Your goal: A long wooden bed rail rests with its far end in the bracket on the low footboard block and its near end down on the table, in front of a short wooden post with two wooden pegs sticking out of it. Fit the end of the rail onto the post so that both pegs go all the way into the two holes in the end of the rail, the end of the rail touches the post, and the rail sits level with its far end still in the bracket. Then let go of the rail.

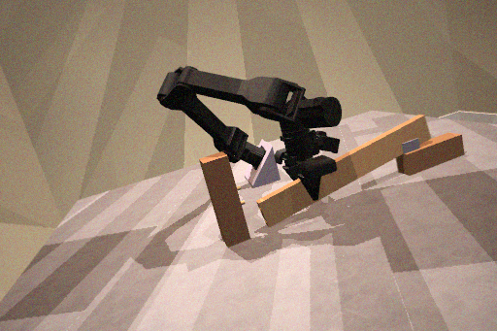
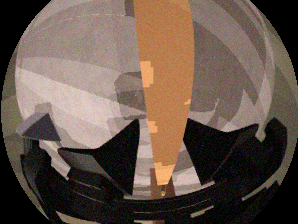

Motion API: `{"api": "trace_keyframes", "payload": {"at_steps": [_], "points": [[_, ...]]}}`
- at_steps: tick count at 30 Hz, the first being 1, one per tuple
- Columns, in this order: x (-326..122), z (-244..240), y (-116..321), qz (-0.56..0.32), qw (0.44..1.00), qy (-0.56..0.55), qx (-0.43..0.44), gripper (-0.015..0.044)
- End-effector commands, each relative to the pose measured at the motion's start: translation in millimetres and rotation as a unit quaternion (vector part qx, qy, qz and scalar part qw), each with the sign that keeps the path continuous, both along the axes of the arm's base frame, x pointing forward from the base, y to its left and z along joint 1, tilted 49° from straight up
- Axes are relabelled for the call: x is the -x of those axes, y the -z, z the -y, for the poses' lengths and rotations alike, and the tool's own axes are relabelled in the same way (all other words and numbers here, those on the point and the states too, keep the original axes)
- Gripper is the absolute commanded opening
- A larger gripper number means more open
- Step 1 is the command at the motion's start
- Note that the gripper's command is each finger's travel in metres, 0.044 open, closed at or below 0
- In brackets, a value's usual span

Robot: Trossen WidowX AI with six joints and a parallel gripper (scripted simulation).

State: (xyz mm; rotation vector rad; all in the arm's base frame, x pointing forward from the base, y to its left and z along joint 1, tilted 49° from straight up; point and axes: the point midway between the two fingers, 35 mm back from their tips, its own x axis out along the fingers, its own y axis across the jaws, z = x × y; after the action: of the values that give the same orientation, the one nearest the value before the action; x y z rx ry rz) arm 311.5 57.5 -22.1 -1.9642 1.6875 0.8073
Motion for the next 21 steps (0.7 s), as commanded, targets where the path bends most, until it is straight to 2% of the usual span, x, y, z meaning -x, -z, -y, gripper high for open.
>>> {"api": "trace_keyframes", "payload": {"at_steps": [1, 3, 12, 21], "points": [[-0.5, 0.4, 0.2, 0.0, 1.0, -0.002, 0.002, 0.0125], [-0.5, 0.4, 0.2, 0.0, 1.0, -0.002, 0.002, 0.0072], [-0.5, 0.4, 0.2, 0.0, 1.0, -0.002, 0.002, 0.0], [-0.5, 0.4, 0.2, 0.0, 1.0, -0.002, 0.002, 0.0]]}}
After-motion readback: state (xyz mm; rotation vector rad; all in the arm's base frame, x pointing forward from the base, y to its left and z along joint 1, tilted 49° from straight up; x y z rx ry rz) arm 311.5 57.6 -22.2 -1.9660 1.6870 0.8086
